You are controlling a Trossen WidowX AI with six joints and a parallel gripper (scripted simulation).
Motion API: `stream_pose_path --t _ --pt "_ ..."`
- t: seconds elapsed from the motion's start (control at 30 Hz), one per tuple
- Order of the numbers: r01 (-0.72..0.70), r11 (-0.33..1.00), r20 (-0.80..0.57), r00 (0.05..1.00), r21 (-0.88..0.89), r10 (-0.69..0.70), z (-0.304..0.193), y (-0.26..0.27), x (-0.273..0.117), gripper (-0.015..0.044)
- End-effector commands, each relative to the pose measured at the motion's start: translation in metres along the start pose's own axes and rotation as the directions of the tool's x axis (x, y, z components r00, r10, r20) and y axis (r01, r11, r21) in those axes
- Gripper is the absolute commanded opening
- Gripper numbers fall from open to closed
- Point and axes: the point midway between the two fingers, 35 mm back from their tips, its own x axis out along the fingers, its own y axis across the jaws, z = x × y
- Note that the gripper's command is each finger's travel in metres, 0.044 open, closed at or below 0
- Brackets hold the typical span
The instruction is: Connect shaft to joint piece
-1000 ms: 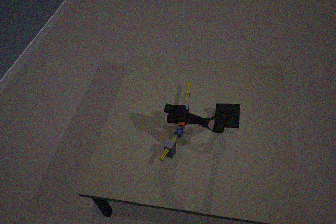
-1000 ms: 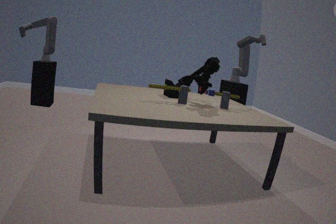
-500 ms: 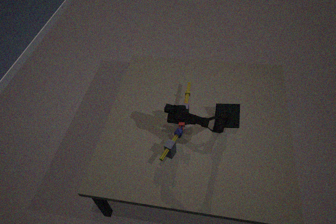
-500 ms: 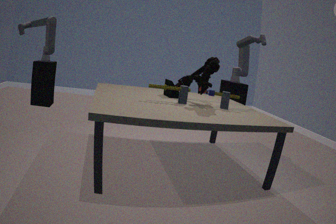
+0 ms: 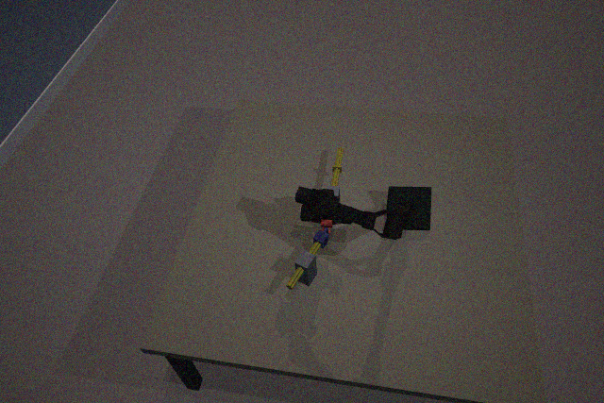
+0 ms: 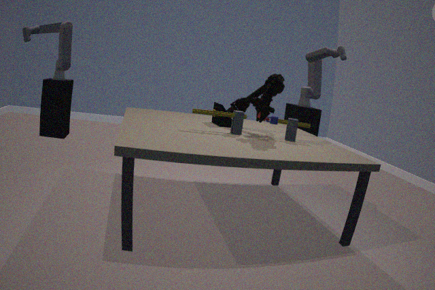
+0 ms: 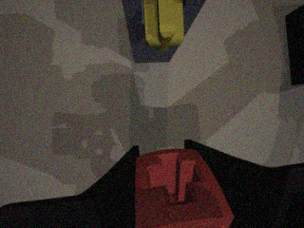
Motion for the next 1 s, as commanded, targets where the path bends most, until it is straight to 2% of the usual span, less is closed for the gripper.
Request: stream_pose_path --t 0.0,0.1,0.17,0.33,0.53,0.73,0.97 --pt "0.000 1.000 -0.004 1.000 0.005 0.000 -0.0007 0.0000 0.0003 0.0182" --pt "0.000 1.000 -0.004 1.000 0.005 0.000 -0.0007 0.0000 0.0003 0.0182" --pt "0.000 1.000 0.000 1.000 0.000 0.000 0.0000 0.0000 0.0000 0.0147" --pt "0.000 1.000 0.000 1.000 0.000 0.000 0.0000 0.0000 0.0000 0.0147" --pt "0.000 1.000 0.000 1.000 0.000 0.000 0.0000 0.0000 0.0000 0.0000" --pt "0.001 1.000 -0.011 1.000 0.001 -0.001 0.0000 -0.0001 0.0006 0.0000" --pt "0.005 1.000 -0.133 0.991 0.015 -0.003 0.0006 -0.0005 0.0069 0.0000"
